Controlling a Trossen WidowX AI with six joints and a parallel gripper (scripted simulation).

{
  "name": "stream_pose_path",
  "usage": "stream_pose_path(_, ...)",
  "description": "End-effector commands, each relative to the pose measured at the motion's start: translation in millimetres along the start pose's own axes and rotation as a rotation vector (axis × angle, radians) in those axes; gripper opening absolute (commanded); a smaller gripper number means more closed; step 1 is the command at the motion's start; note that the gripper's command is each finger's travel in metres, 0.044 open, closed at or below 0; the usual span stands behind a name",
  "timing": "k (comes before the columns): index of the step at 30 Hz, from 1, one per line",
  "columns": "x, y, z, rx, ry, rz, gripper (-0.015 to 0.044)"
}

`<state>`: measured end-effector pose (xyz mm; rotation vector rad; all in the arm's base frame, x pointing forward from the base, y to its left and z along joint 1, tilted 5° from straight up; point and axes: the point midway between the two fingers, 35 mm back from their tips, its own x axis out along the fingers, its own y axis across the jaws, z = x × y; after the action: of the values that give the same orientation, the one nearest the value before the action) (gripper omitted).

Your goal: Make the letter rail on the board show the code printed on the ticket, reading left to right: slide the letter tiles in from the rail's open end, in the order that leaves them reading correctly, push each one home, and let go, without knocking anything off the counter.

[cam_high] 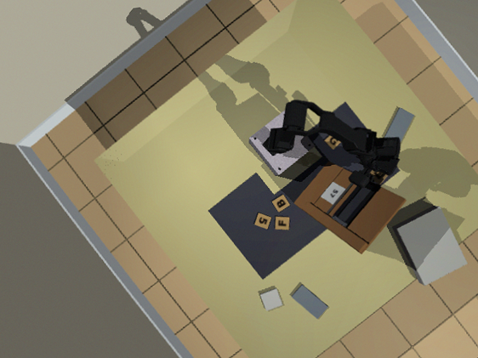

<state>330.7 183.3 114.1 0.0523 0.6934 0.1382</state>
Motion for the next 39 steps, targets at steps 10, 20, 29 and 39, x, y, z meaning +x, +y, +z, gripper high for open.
stream_pose_path(10,-2,-6,3,0.001,-0.009,0.005,0.0)
stream_pose_path(20,-2,-11,3,0.0,-0.009,0.005,0.0)
stream_pose_path(29,-1,-16,3,0.0,-0.009,0.005,0.0)
stream_pose_path(39,-1,-21,3,0.0,-0.009,0.004,0.0)
